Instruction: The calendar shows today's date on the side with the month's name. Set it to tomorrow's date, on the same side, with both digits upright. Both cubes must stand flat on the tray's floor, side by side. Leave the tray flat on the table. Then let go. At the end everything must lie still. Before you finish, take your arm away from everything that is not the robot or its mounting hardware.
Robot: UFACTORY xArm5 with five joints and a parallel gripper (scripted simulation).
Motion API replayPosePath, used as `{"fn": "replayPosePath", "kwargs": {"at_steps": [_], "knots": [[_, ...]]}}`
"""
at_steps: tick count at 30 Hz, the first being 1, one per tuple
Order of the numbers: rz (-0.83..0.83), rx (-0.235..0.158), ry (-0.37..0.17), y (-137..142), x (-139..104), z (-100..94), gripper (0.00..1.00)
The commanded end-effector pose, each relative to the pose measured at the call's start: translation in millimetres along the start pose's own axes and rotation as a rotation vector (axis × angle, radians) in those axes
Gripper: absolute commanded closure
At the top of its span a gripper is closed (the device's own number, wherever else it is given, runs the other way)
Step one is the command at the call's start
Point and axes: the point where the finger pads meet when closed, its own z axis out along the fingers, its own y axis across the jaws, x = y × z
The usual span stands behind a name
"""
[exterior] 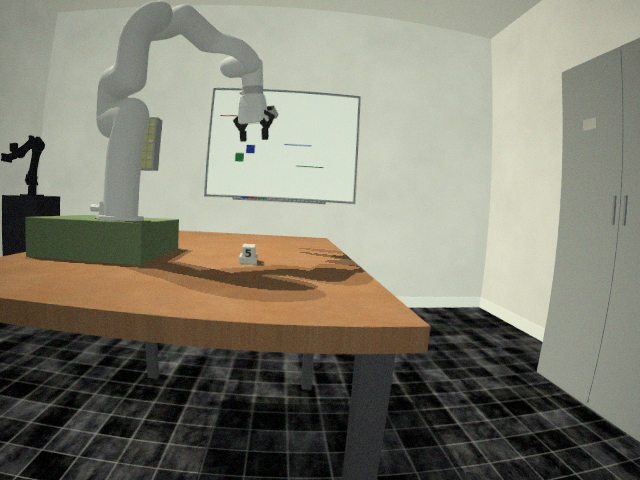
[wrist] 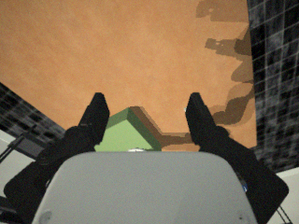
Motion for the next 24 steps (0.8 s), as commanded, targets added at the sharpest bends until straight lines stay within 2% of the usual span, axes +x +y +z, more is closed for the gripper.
{"fn": "replayPosePath", "kwargs": {"at_steps": [1,18,20,22,24], "knots": [[0.0,-0.001,0.004,0.1,1.1,-1.7,0.0],[0.002,-0.001,0.004,0.7,0.8,-1.3,0.0],[0.035,-0.005,-0.003,13.5,-5.3,7.0,0.0],[0.134,-0.016,-0.022,49.7,-26.0,30.7,0.0],[0.134,-0.016,-0.022,49.7,-26.0,30.7,0.0]]}}
